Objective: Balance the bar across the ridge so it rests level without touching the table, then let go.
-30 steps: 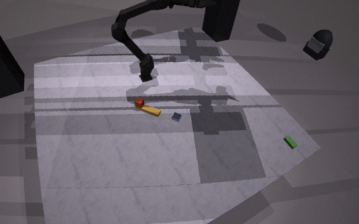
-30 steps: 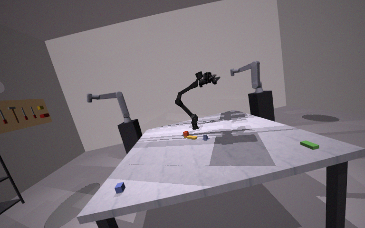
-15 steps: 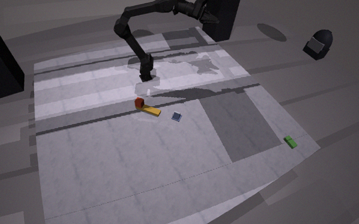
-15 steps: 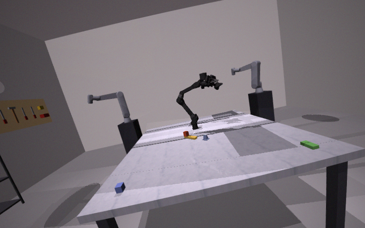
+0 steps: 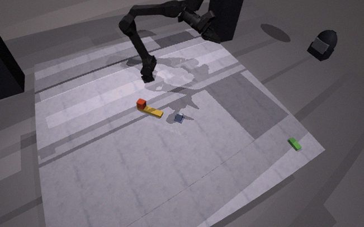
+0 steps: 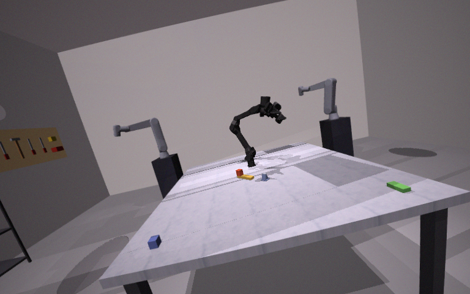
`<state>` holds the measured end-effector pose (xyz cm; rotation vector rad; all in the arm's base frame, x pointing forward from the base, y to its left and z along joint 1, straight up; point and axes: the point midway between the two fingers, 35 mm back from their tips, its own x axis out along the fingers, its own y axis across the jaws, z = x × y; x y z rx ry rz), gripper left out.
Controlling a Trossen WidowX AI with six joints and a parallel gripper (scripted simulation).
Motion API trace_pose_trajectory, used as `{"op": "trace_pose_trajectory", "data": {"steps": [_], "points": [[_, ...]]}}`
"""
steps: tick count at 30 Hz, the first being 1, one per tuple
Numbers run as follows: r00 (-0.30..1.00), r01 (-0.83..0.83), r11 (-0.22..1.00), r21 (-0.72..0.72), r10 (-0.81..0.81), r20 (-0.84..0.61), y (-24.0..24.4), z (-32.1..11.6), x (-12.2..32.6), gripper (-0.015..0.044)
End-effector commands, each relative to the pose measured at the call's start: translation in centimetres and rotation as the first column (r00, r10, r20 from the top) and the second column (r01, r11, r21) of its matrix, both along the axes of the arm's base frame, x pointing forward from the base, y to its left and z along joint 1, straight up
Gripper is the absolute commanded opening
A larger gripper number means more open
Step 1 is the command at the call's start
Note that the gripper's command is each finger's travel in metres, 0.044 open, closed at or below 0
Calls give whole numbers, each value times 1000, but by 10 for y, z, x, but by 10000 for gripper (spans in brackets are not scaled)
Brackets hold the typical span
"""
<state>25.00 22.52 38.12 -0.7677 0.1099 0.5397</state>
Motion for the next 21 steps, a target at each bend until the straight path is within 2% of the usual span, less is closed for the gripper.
{"op": "trace_pose_trajectory", "data": {"steps": [1,21], "points": [[999,22,997,-69,-24,-37,-8,-17,12,315],[949,124,938,-323,-208,-239,-80,-87,60,315]]}}
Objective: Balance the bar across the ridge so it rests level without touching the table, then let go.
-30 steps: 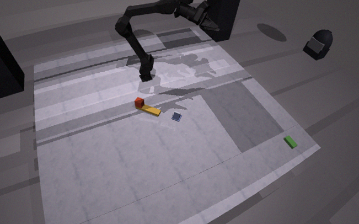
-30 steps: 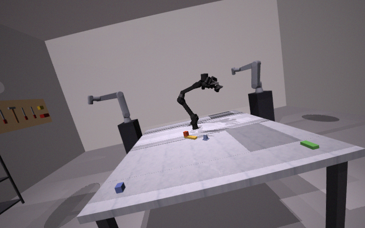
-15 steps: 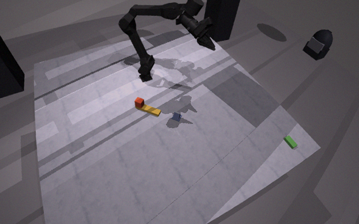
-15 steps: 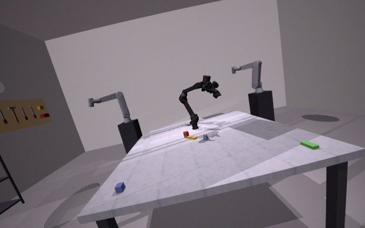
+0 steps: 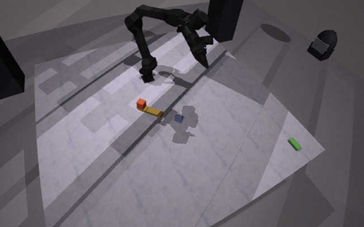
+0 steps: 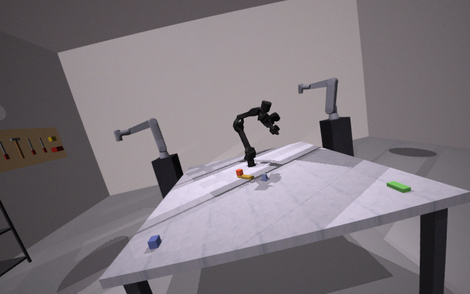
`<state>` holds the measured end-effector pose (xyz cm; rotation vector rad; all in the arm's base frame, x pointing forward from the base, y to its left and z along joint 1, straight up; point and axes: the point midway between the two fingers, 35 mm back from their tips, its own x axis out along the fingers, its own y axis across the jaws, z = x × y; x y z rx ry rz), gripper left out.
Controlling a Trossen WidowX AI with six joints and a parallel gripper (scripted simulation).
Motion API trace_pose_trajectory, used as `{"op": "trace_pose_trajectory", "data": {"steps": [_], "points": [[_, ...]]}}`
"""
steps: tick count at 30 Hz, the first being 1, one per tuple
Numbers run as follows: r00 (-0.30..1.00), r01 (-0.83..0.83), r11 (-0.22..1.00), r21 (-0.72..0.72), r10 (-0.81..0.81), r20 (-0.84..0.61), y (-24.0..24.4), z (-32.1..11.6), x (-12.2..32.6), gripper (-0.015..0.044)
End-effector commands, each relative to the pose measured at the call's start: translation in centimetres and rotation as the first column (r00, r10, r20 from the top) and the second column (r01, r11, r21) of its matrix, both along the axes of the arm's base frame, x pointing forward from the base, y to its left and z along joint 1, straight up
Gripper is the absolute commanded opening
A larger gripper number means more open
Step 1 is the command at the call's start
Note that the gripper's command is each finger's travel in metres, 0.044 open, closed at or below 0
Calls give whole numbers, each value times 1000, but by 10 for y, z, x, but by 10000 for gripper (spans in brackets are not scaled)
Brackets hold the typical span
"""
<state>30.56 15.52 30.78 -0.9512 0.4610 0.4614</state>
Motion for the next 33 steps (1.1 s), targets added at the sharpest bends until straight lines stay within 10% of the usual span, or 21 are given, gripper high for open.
{"op": "trace_pose_trajectory", "data": {"steps": [1,33], "points": [[998,19,999,-45,-21,-60,-14,-16,6,315],[828,188,961,-202,-265,-493,-148,-105,3,315]]}}
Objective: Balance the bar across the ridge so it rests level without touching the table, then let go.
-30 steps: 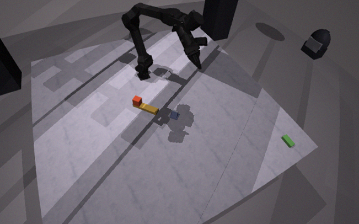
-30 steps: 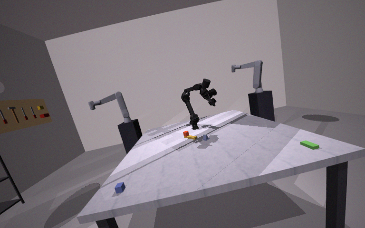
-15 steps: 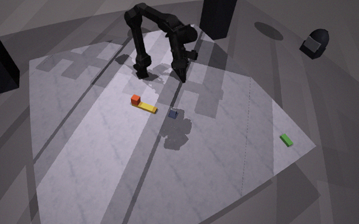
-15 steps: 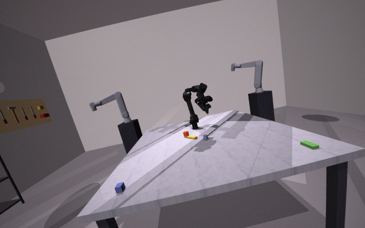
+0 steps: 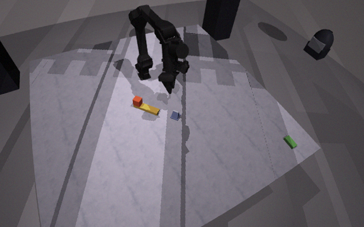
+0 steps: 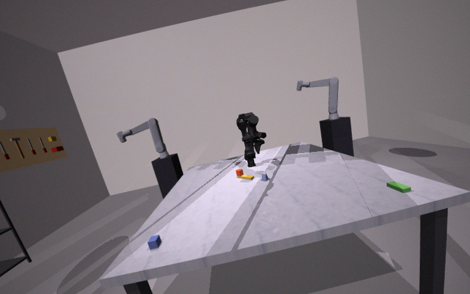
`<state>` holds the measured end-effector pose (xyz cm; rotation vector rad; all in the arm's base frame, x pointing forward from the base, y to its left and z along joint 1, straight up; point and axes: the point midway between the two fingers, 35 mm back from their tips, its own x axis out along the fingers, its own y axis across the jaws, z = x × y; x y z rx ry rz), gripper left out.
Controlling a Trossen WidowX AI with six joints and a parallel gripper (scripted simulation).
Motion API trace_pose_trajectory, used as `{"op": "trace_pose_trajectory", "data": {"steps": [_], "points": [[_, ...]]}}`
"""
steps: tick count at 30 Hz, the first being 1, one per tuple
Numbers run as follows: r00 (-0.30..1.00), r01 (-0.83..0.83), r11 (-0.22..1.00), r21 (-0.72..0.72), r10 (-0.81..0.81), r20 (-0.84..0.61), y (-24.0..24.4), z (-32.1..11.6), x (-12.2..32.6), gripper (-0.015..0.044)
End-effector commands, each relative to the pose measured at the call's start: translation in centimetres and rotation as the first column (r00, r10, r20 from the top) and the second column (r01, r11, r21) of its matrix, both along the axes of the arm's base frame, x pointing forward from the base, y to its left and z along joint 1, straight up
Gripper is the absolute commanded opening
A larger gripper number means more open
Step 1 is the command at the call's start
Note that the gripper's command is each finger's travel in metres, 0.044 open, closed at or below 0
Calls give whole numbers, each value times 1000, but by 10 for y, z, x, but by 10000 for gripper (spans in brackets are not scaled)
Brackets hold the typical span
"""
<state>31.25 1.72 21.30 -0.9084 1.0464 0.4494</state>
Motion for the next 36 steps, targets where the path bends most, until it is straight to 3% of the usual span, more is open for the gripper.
{"op": "trace_pose_trajectory", "data": {"steps": [1,25,36], "points": [[997,21,1000,4,-20,-73,-14,-13,-6,315],[885,233,969,86,-175,-431,-90,-56,-59,315],[881,240,967,90,-178,-439,-92,-88,-56,315]]}}
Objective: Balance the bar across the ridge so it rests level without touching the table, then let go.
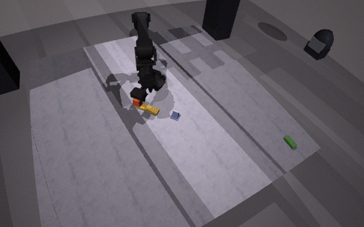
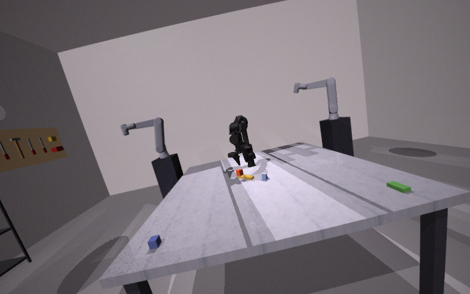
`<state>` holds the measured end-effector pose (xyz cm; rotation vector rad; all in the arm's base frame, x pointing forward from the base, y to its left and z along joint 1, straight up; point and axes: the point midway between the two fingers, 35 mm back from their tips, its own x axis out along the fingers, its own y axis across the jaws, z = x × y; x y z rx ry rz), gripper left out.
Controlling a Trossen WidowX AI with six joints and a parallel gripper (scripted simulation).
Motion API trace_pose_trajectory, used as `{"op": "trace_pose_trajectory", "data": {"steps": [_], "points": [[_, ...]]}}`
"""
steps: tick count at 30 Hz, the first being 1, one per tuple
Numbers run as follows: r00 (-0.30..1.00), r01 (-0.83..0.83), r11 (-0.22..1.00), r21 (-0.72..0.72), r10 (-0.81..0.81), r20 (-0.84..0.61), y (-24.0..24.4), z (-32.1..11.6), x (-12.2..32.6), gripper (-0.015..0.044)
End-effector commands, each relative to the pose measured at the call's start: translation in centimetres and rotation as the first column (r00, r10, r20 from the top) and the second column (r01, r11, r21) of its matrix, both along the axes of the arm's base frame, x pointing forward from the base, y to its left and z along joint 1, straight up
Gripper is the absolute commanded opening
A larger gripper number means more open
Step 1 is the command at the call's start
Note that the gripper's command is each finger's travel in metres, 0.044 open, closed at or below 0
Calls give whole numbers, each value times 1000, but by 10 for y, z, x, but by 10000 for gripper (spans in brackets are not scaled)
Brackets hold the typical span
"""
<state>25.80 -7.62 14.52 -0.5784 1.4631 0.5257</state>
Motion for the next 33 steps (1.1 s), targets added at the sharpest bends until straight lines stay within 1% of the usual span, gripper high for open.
{"op": "trace_pose_trajectory", "data": {"steps": [1,8,17,33], "points": [[1000,-6,1000,13,6,-24,1,-27,-2,315],[1000,-6,1000,13,6,-24,2,-73,-4,315],[1000,-6,1000,13,6,-24,2,-77,-4,315],[1000,-6,1000,13,6,-24,2,-100,-4,315]]}}
